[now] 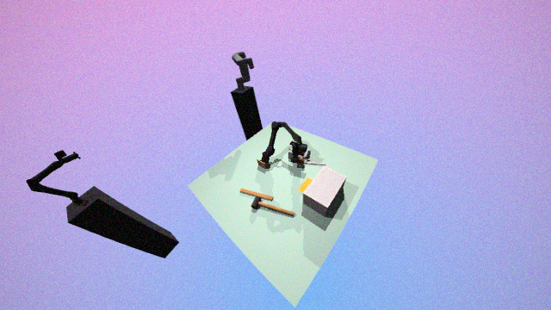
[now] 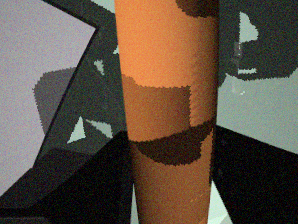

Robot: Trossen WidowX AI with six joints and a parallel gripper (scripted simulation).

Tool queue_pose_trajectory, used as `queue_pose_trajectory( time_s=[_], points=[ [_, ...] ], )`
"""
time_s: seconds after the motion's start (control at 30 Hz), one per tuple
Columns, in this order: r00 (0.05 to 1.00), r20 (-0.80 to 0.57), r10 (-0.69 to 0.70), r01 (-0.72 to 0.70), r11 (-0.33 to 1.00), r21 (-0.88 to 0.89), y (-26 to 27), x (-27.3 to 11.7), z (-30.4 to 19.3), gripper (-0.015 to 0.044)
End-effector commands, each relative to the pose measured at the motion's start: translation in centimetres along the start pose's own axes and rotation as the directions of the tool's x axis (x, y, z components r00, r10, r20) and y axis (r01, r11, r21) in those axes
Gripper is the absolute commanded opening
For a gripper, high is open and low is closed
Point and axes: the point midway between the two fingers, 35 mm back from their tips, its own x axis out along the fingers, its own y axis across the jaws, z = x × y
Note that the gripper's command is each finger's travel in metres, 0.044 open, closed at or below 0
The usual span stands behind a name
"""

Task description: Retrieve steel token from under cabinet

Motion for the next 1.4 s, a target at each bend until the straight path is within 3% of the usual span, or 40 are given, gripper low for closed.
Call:
queue_pose_trajectory(
  time_s=[0.0, 1.37],
  points=[
    [1.0, 0.005, 0.018, -0.018, 1.0, 0.022, 0.53, 0.15, 0.17, 0.0],
    [1.0, 0.005, 0.018, -0.018, 0.94, 0.342, 0.45, 0.15, 0.17, 0.0]
  ],
)
